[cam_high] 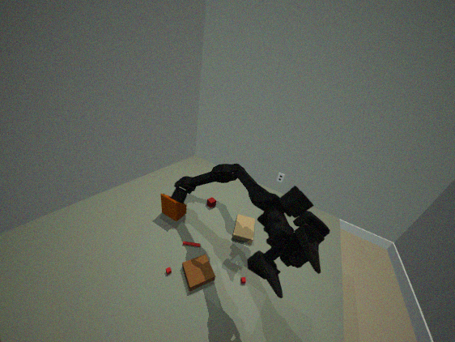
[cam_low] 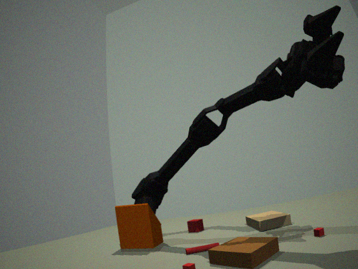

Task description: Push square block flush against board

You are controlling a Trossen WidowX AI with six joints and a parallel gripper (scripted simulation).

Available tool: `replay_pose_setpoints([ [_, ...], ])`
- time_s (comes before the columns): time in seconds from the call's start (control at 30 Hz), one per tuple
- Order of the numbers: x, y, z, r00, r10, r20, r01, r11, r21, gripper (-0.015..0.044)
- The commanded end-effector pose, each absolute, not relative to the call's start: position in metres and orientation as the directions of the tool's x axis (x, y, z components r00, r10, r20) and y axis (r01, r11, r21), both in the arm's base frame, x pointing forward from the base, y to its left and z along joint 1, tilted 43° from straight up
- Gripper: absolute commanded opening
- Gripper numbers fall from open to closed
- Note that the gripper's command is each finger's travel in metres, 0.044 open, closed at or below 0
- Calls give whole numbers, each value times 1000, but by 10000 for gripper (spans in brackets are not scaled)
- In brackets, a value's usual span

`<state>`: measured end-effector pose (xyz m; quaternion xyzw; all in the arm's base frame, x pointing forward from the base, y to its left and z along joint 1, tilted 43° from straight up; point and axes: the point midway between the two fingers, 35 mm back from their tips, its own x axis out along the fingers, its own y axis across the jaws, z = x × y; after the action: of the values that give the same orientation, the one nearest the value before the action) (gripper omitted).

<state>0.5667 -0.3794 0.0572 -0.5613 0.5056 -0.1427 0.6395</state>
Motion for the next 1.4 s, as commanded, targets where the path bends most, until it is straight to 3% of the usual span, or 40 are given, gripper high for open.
replay_pose_setpoints([
  [0.0,567,-379,57,448,-750,-487,-385,329,-862,374],
  [0.47,541,-378,9,411,-661,-628,-277,565,-777,6],
  [1.37,463,-354,-88,263,-372,-890,124,928,-351,0],
])
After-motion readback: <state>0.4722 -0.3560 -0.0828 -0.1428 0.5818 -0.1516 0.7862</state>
